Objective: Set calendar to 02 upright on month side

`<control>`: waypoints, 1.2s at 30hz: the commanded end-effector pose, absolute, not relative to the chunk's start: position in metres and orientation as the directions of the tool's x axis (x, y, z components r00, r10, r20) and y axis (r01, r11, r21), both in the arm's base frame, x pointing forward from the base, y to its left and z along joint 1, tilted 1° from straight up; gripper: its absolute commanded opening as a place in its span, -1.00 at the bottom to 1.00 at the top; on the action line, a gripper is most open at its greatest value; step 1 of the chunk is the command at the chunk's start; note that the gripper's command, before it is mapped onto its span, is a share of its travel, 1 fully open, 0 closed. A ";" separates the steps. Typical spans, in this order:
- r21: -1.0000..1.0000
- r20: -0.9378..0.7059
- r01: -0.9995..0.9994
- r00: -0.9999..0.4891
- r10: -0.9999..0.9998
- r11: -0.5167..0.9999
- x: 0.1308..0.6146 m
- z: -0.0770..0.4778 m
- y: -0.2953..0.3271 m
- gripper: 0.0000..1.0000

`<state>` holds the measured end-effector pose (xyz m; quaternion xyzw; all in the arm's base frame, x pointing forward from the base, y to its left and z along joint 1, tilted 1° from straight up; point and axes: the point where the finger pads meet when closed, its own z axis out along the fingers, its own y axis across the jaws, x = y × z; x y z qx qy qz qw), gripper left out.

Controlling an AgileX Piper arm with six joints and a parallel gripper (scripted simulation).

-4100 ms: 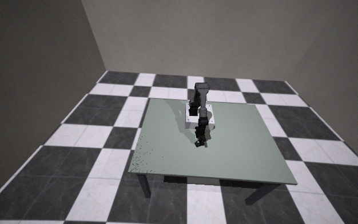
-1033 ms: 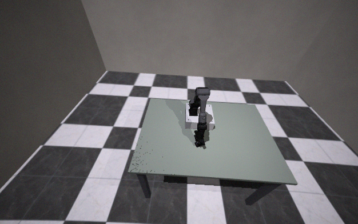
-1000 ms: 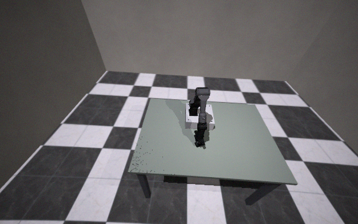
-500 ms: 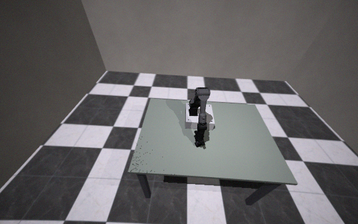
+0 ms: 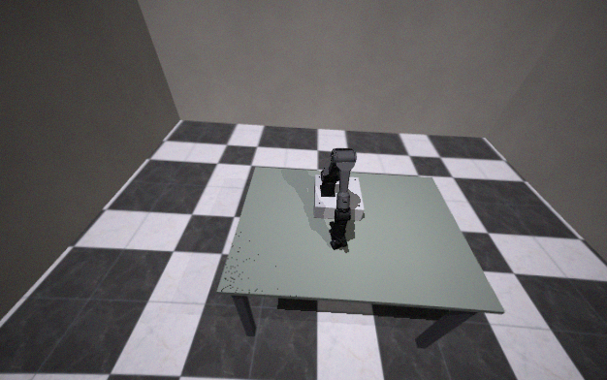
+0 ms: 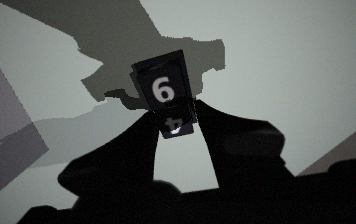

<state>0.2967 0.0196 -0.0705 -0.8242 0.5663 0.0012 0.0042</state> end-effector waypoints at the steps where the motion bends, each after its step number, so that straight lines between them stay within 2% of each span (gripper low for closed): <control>1: -0.005 -0.008 -0.933 0.360 -0.933 -0.360 0.296 -0.071 0.020 0.18; 9: -0.005 -0.008 -0.933 0.360 -0.933 -0.360 0.296 -0.071 0.020 0.18; 10: -0.005 -0.008 -0.933 0.360 -0.933 -0.360 0.296 -0.071 0.020 -0.33; 36: -0.005 -0.008 -0.933 0.360 -0.933 -0.360 0.296 -0.071 0.020 -0.33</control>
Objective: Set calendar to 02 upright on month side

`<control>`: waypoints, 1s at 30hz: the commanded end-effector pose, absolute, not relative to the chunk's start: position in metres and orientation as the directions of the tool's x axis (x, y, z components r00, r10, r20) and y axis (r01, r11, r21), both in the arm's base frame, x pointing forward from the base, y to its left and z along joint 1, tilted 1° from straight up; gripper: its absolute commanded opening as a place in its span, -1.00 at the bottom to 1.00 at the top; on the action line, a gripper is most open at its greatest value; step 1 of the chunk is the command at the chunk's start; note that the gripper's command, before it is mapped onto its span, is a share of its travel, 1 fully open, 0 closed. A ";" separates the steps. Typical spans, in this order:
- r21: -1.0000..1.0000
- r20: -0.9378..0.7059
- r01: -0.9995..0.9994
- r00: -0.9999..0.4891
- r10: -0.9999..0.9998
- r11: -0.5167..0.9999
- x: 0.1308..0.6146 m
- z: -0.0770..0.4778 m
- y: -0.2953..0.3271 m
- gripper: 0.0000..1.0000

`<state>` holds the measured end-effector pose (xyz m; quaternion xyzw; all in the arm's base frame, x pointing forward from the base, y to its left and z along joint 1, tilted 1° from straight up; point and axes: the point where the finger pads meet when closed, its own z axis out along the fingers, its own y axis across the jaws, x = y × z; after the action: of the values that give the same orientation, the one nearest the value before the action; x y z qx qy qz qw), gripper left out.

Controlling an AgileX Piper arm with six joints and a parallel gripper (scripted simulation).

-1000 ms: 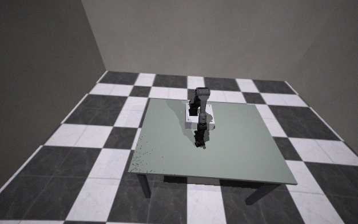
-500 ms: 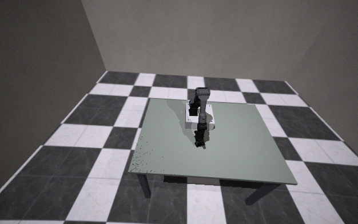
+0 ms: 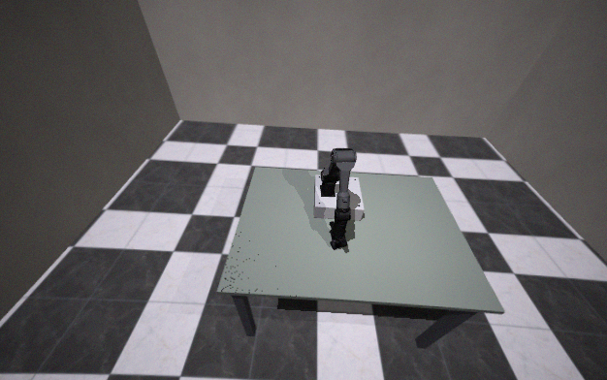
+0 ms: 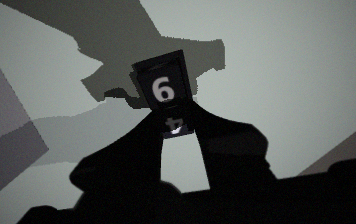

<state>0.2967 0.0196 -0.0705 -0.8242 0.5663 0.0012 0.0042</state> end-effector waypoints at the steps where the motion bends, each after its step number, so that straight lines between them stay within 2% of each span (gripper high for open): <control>1: -0.005 -0.008 -0.933 0.360 -0.933 -0.360 0.296 -0.071 0.020 -0.33; 14: -0.009 -0.006 -0.933 0.360 -0.933 -0.359 0.298 -0.063 0.020 -0.33; 25: -0.010 -0.005 -0.933 0.359 -0.933 -0.359 0.297 0.010 0.019 -0.33; 30: -0.010 -0.005 -0.933 0.359 -0.933 -0.359 0.297 0.025 0.019 -0.33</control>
<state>0.2960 0.0194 0.0187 -0.8247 0.5655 0.0015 0.0045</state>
